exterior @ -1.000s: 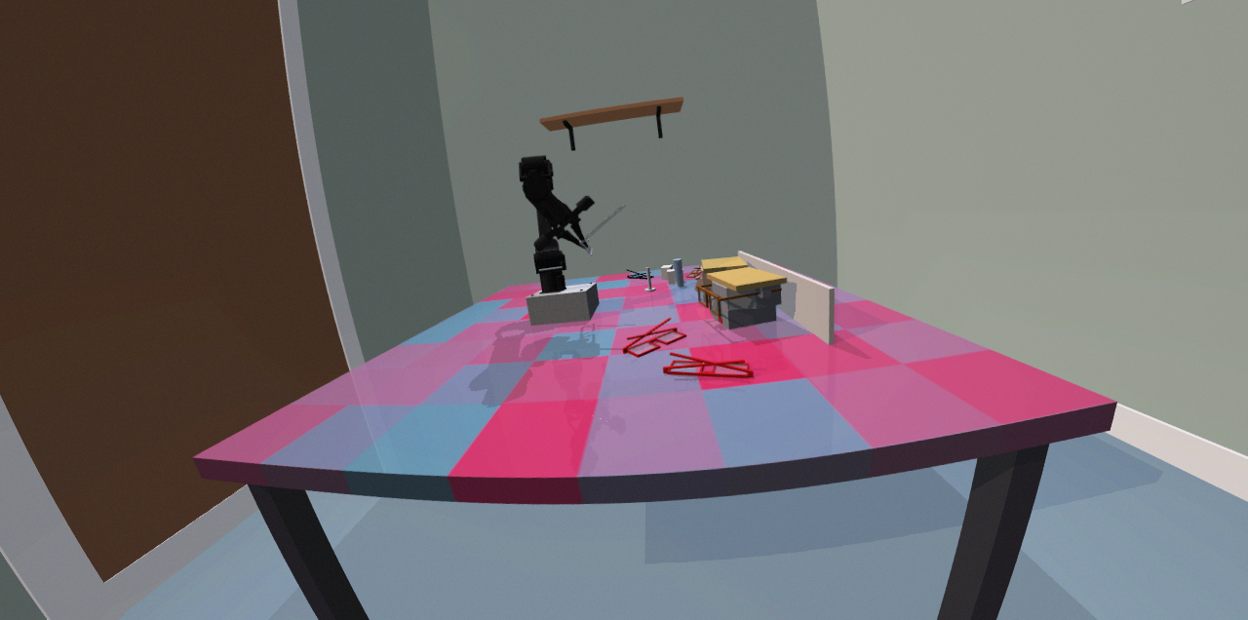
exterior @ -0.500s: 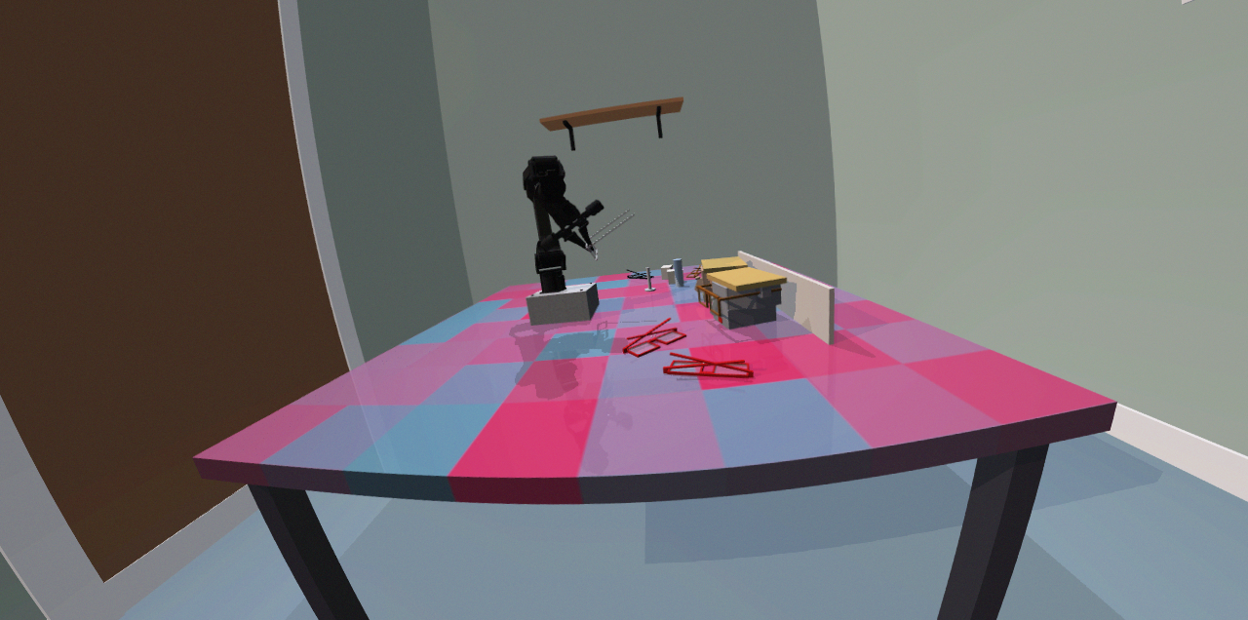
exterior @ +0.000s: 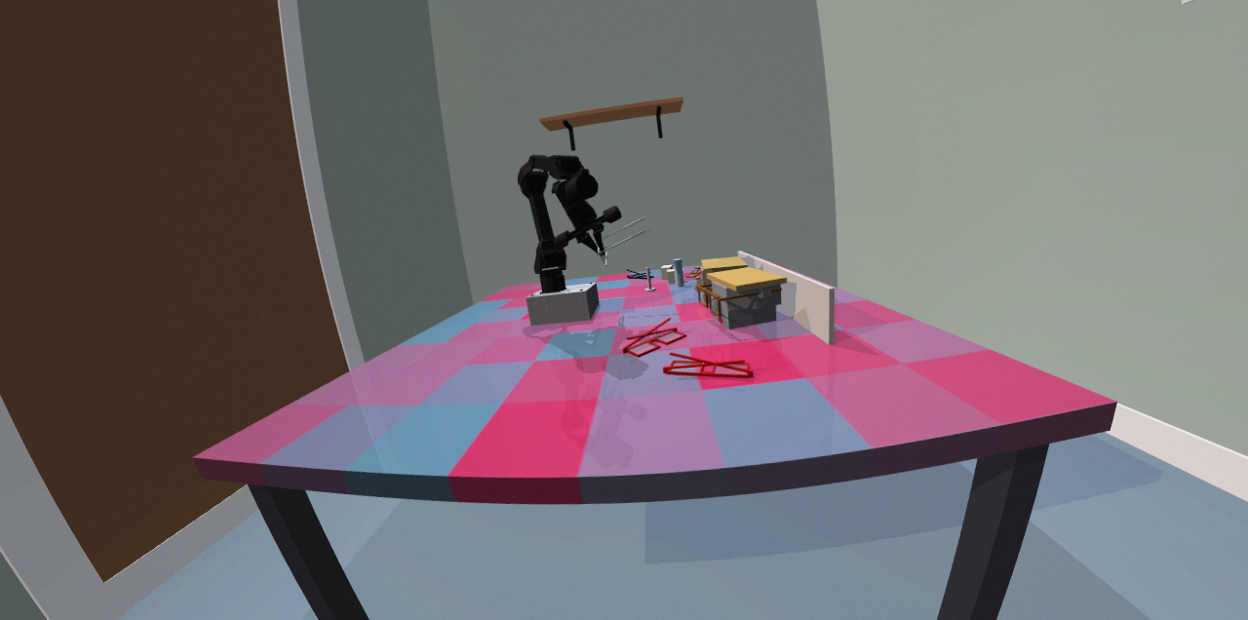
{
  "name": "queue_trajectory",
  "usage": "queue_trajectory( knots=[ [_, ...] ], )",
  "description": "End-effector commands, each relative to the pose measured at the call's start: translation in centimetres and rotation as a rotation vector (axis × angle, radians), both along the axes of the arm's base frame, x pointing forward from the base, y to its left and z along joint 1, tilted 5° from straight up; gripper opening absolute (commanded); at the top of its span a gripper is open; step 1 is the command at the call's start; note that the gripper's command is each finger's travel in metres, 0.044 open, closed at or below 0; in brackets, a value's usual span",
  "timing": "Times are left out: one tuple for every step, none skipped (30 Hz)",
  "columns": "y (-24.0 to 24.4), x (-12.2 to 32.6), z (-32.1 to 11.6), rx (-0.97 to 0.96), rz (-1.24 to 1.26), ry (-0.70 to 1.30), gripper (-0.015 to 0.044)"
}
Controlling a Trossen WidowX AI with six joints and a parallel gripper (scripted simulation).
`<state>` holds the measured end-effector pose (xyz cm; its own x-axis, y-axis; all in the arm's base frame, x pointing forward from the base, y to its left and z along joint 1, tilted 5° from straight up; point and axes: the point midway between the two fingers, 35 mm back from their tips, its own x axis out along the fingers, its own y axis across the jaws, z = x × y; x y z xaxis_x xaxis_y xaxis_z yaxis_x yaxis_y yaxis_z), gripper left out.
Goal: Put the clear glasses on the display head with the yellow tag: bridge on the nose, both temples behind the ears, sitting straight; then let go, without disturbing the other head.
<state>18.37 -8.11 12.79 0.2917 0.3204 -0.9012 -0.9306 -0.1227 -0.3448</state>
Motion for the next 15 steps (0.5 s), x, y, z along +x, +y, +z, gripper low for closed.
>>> queue_trajectory(
  knots=[
    [0.4,0.9,-0.1,-0.009,-0.008,0.038,0.0000],
    [0.6,1.1,-0.2,-0.009,-0.010,0.048,0.0000],
    [0.8,1.3,-0.3,-0.010,-0.011,0.059,0.0000],
    [1.0,1.5,-0.4,-0.011,-0.013,0.069,0.0000],
    [1.1,1.7,-0.4,-0.012,-0.015,0.079,0.0000],
    [1.3,1.9,-0.5,-0.013,-0.016,0.089,0.0000],
    [1.5,2.1,-0.6,-0.015,-0.018,0.099,0.0000],
    [1.7,2.2,-0.7,-0.017,-0.020,0.109,0.0000],
    [1.9,2.4,-0.8,-0.019,-0.022,0.118,0.0000],
    [2.1,2.6,-0.9,-0.021,-0.024,0.127,0.0000],
    [2.3,2.8,-1.0,-0.024,-0.026,0.137,0.0000],
    [2.5,3.0,-1.0,-0.026,-0.028,0.146,0.0000],
    [2.8,3.2,-1.1,-0.029,-0.030,0.155,0.0000],
    [3.0,3.3,-1.2,-0.032,-0.033,0.163,0.0000],
    [3.2,3.5,-1.3,-0.036,-0.035,0.172,0.0000]
  ],
)
